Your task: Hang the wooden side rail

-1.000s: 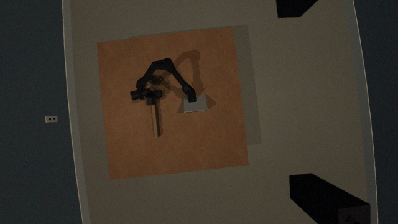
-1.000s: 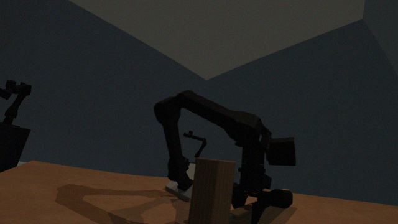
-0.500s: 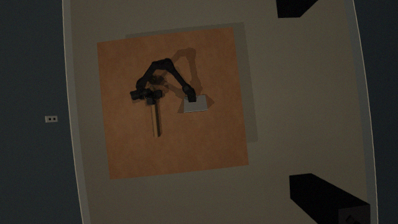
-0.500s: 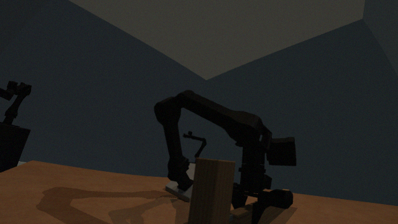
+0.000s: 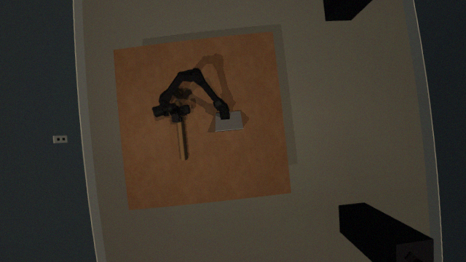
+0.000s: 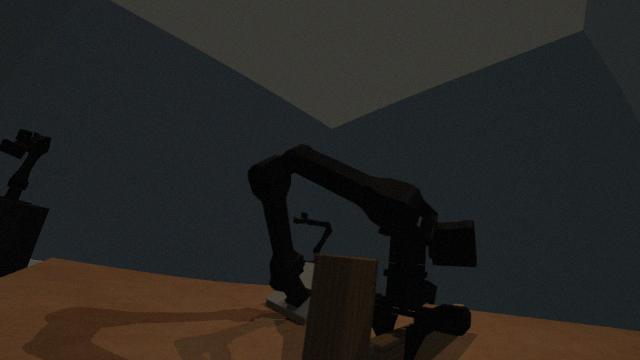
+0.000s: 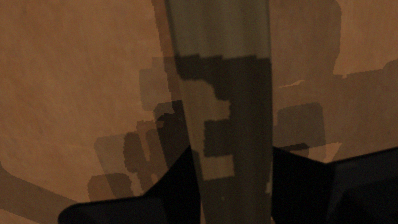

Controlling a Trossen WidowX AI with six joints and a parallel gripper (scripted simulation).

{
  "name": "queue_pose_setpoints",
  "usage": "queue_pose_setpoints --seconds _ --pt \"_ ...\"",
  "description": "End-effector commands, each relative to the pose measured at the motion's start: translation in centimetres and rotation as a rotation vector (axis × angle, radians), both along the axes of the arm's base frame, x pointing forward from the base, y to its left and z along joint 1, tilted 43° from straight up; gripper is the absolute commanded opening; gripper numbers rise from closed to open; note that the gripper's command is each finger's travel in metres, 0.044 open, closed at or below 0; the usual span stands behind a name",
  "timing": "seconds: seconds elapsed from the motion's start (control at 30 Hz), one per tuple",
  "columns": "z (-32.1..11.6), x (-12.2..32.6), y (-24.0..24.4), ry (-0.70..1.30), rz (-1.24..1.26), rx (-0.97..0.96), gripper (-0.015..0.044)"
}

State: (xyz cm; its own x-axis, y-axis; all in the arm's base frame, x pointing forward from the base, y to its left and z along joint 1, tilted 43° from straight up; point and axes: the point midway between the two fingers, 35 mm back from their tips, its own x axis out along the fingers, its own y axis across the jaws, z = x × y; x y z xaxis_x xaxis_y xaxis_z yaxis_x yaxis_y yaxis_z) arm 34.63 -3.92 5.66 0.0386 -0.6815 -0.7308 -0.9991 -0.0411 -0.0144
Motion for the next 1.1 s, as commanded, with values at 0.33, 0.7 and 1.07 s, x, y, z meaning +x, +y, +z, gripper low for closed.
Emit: queue_pose_setpoints --seconds 0.33,0.7,1.07 --pt "0.24 -0.05 0.44 0.01 0.014 0.001 0.0" --pt "0.38 -0.06 0.56 0.01 0.014 0.001 0.0" --pt "0.51 -0.07 0.69 0.01 0.014 0.001 0.0"
